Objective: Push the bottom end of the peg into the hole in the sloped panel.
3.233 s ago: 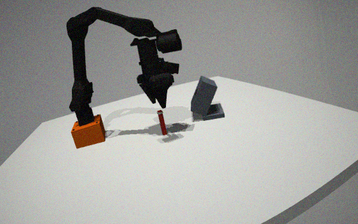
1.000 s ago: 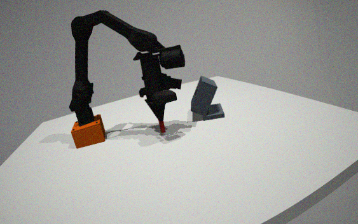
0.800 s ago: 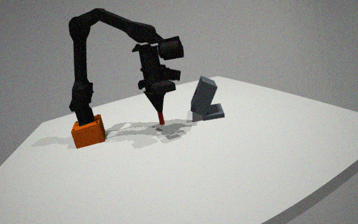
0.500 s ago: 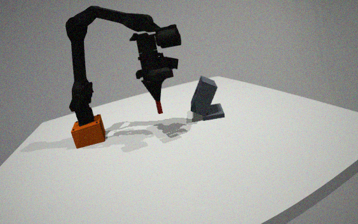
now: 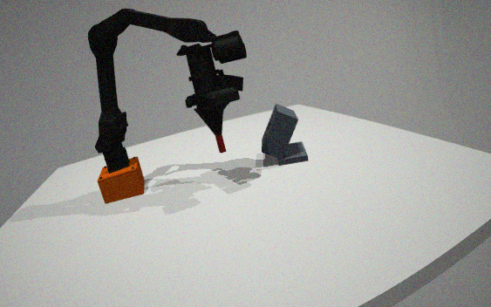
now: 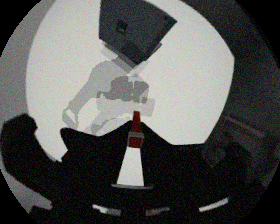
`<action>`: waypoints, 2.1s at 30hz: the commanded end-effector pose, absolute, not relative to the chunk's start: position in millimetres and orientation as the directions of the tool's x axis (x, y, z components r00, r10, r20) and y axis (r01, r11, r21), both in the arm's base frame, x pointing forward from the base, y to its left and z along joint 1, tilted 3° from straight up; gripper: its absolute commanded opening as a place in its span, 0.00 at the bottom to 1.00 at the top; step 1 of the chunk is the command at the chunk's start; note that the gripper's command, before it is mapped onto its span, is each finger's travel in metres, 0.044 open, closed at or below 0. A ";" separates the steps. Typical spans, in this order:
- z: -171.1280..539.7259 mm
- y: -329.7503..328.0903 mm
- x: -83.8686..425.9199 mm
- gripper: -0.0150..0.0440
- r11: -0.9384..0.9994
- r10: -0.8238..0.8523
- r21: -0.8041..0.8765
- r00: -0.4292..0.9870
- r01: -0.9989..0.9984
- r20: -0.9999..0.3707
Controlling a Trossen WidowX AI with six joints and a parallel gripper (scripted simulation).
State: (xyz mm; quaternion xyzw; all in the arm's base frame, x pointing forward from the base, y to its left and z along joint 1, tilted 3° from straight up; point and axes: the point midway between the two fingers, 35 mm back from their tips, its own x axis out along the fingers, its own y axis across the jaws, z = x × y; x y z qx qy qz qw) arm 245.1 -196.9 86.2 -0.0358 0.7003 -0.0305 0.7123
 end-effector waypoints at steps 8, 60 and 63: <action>84.9 -190.7 251.9 0.25 0.983 -0.156 -0.160 0.055 -0.091 -0.986; 82.1 -156.7 280.5 0.25 0.820 -0.355 -0.435 0.267 -0.371 -0.896; 82.3 -154.4 281.8 0.25 0.807 -0.363 -0.451 0.281 -0.382 -0.888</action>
